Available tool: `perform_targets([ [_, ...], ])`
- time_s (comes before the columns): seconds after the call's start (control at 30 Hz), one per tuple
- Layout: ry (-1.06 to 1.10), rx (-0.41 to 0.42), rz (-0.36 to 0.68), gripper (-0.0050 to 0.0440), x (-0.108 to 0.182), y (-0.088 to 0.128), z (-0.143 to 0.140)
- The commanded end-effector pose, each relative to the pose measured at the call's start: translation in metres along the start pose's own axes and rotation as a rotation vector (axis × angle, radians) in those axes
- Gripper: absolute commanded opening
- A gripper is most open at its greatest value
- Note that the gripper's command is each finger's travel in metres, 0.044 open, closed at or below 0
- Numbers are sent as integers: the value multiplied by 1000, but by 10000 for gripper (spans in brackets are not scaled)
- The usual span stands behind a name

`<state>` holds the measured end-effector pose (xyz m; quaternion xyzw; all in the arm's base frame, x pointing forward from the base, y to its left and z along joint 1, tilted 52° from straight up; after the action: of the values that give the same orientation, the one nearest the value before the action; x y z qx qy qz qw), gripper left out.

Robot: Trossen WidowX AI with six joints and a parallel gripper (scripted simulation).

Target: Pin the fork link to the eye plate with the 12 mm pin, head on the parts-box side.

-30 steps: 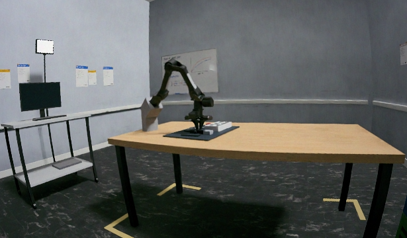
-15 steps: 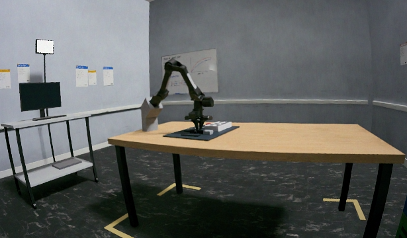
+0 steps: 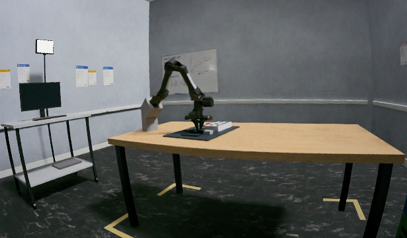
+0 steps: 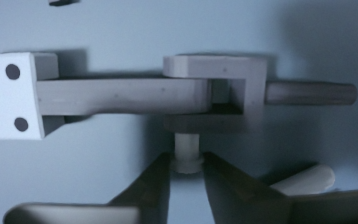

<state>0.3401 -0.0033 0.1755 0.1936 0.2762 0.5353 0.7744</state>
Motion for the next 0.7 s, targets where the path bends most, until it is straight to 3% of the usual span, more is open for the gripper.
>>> perform_targets([
  [0.0,-15,-26,-7,-50,-6,6,6],
  [0.67,-9,-25,-16,-50,-11,6,5],
])
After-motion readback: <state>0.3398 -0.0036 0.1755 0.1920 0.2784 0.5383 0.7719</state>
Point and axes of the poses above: the point midway between the two fingers, 35 mm back from their tips, its own y axis back along the fingers, its own z axis across the jaws, x = y × z, the point moved 2 cm from there along y, back along the fingers
